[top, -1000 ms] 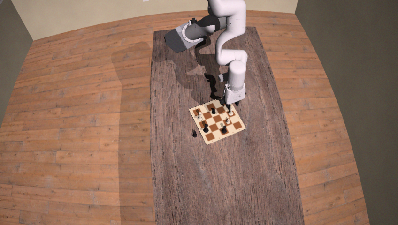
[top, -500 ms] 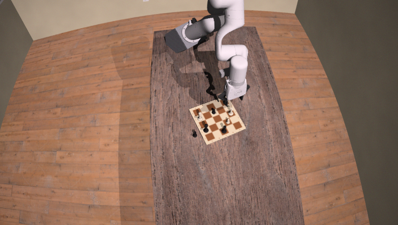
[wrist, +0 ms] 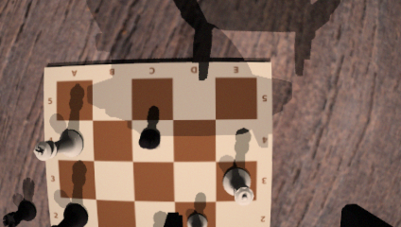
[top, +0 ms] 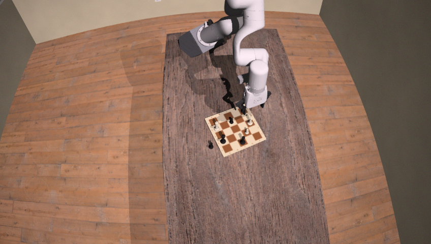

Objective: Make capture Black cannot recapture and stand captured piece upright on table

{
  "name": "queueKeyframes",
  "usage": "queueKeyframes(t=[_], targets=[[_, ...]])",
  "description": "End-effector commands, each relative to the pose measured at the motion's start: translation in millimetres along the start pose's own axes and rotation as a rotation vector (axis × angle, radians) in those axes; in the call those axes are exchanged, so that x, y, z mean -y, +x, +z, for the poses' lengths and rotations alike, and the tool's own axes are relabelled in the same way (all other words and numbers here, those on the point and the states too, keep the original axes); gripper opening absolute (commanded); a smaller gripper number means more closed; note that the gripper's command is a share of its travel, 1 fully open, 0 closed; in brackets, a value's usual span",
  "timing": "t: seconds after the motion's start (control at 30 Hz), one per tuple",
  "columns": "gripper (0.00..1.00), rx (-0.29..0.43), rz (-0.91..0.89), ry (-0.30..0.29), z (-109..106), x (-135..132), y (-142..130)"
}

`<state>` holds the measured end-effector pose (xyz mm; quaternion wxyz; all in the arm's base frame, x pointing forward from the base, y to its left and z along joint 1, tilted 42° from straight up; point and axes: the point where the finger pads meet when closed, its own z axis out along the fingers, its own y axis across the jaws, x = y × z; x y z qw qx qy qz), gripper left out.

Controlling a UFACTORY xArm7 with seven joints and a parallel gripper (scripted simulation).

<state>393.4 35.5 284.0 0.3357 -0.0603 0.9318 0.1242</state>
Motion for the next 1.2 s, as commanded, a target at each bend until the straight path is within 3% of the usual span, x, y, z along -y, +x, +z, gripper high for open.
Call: queueKeyframes(t=[0.0,0.27,0.73,1.17], targets=[[1.00,0.004,0.000,0.000,-1.5,0.1,-1.4],[1.00,0.004,0.000,0.000,-11.0,0.1,-1.4],[1.00,0.004,0.000,0.000,-58.1,0.1,-1.2],[1.00,0.004,0.000,0.000,-63.7,0.1,-1.2]])
